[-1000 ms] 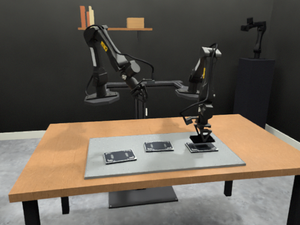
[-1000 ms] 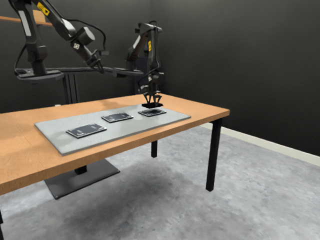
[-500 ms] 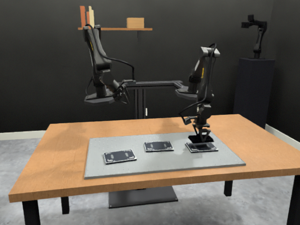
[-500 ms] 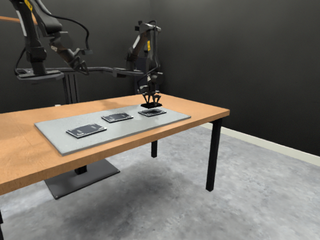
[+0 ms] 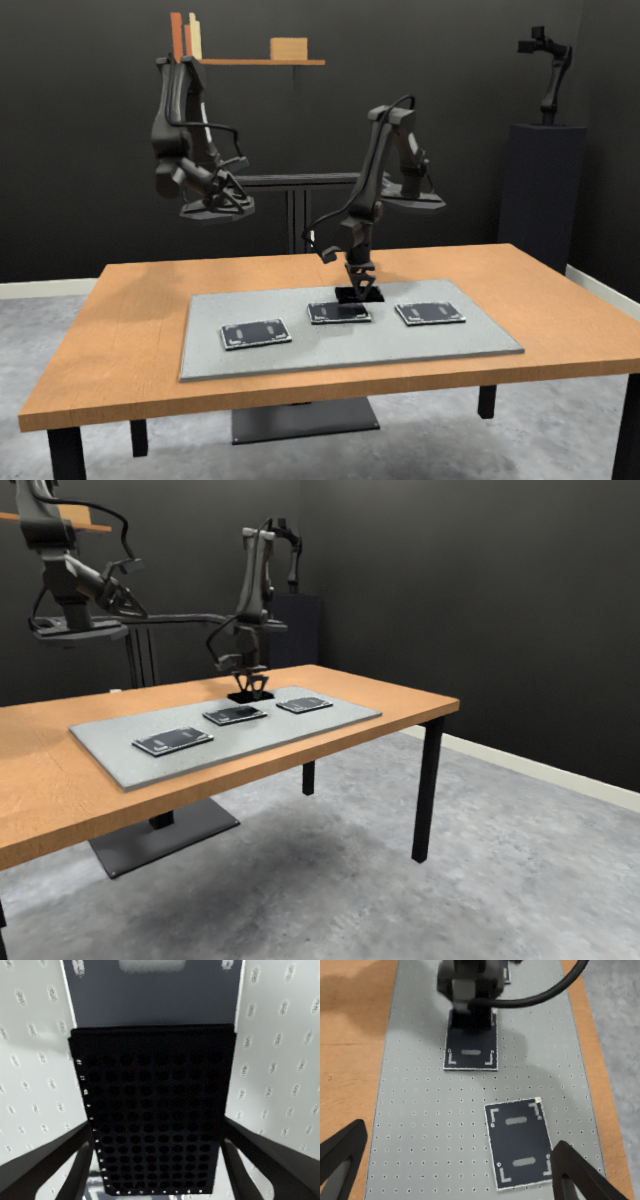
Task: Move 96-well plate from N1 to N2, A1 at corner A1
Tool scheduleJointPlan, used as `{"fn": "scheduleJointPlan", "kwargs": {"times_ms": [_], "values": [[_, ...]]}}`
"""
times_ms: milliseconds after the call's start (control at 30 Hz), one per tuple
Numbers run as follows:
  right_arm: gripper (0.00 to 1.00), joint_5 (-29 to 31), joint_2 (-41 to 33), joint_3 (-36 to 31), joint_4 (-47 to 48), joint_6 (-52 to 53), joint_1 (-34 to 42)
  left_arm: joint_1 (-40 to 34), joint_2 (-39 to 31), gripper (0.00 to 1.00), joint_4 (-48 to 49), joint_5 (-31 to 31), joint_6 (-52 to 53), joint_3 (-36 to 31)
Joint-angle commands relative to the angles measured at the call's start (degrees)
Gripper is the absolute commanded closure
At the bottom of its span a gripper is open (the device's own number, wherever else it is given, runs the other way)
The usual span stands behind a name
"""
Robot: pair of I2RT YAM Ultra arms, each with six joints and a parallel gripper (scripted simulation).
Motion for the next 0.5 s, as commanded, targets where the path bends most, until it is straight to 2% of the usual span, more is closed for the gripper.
{"fn": "scheduleJointPlan", "kwargs": {"times_ms": [0, 233, 467], "values": [[0.00, -2.78, 1.96, 2.82, -7.18, -6.95, -0.65, -0.98, 1.61, 0.22, -5.29, -0.18, -5.62, 4.25], [0.00, -1.83, 3.15, 3.92, -7.58, -7.68, -1.33, -5.89, 5.34, 0.22, -7.72, -0.91, -7.24, 11.91], [0.00, -1.81, 3.22, 3.99, -7.71, -7.82, -1.23, -6.64, 6.08, 0.22, -8.22, -0.49, -7.60, 13.70]]}}
